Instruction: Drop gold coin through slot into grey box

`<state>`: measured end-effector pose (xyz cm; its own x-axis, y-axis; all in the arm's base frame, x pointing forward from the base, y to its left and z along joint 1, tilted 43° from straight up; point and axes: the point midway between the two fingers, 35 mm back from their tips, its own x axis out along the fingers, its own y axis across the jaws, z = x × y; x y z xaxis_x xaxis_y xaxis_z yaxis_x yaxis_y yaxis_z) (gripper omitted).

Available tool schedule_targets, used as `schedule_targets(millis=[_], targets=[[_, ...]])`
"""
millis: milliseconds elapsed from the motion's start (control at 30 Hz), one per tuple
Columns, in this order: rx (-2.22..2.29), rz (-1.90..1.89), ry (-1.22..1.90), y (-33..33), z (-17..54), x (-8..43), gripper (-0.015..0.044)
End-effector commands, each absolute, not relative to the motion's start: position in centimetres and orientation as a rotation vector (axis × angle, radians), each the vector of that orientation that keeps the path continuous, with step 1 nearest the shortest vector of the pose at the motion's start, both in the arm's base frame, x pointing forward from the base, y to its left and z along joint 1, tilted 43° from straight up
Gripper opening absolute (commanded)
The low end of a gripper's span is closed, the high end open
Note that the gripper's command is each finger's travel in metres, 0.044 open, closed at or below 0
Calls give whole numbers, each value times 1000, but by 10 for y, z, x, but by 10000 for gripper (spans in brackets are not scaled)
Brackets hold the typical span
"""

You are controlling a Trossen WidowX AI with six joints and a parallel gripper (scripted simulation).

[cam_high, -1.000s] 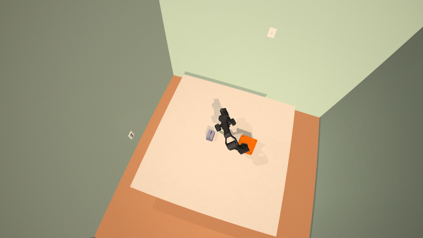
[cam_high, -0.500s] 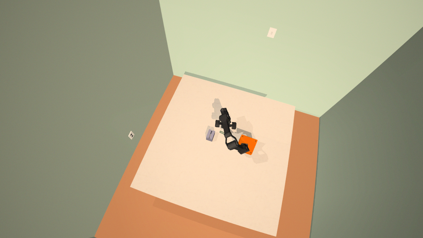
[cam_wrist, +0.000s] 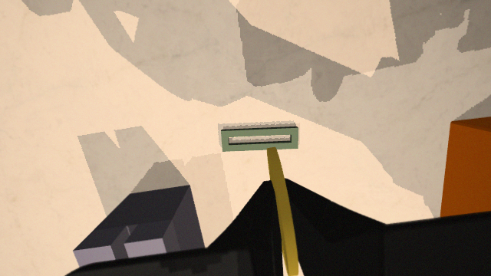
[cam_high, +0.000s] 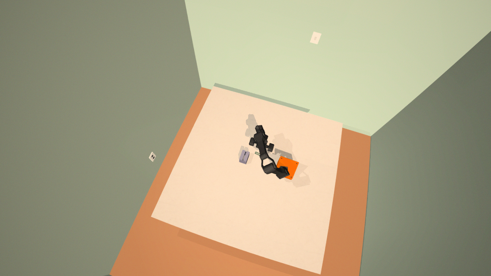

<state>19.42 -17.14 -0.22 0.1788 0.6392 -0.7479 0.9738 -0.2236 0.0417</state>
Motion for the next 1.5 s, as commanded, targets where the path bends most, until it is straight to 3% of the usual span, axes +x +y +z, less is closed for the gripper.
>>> schedule_targets(millis=[0, 1467], targets=[[1930, -831, 1507, -172, 2, 203, 0], [1940, -825, 1506, -143, 49, 296, 0]])
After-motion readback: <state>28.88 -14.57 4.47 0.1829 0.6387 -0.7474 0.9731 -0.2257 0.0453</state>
